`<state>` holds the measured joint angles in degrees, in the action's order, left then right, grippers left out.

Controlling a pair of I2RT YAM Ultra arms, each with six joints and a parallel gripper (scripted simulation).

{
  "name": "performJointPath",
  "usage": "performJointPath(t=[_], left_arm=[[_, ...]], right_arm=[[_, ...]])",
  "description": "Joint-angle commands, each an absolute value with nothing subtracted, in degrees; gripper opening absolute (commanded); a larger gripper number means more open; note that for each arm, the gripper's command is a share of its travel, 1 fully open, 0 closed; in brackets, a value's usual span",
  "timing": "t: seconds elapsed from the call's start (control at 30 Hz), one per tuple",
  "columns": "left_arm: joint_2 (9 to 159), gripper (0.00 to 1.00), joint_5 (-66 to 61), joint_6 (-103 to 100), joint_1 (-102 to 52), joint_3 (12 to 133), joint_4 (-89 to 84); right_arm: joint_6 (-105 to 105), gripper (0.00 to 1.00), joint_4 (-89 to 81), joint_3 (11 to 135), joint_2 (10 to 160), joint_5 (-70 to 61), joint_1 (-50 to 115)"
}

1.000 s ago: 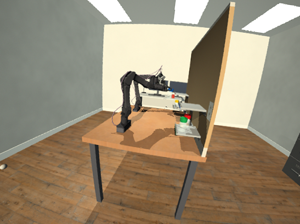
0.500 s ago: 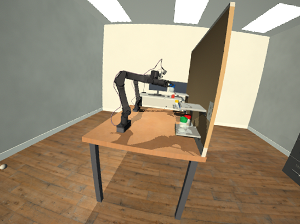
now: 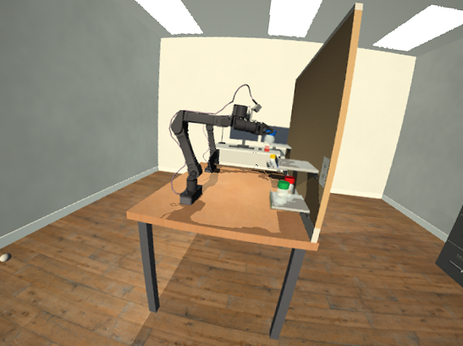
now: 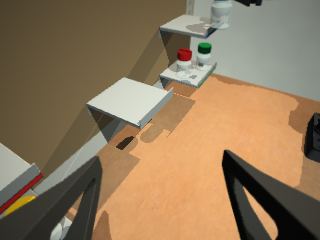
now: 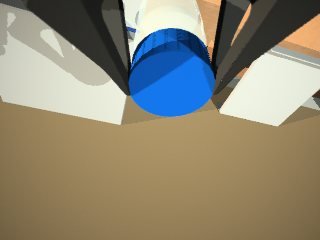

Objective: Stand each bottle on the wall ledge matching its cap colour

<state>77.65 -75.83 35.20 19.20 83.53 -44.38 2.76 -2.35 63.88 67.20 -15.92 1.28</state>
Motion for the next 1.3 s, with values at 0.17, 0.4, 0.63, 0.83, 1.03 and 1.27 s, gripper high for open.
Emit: performJointPath(t=[0.17, 0.4, 0.63, 0.83, 1.03, 1.27], left_arm=[[77.62, 0.87, -77.22, 35.77, 19.48, 84.86, -45.69], [77.62, 0.87, -77.22, 35.77, 19.48, 84.86, -45.69], [77.62, 0.87, -77.22, 35.77, 19.48, 84.86, -45.69], [77.62, 0.87, -77.22, 35.77, 19.48, 84.86, -45.69], [77.62, 0.87, -77.22, 35.77, 19.48, 84.86, -45.69], [77.62, 0.87, -77.22, 35.77, 19.48, 84.86, -45.69]], right_arm=[[4.58, 0.49, -0.63, 67.46, 69.38, -31.06, -12.36], [4.12, 0.49, -0.68, 68.18, 70.1, -31.68, -14.44], [1.0, 0.49, 1.48, 66.12, 67.57, -18.61, -11.33], [-0.7, 0.49, 2.41, 63.42, 65.67, -4.93, -4.7], [-0.35, 0.49, 2.91, 63.03, 65.66, -0.91, -1.92], [0.05, 0.49, 3.56, 61.97, 65.7, -1.12, -1.14]])
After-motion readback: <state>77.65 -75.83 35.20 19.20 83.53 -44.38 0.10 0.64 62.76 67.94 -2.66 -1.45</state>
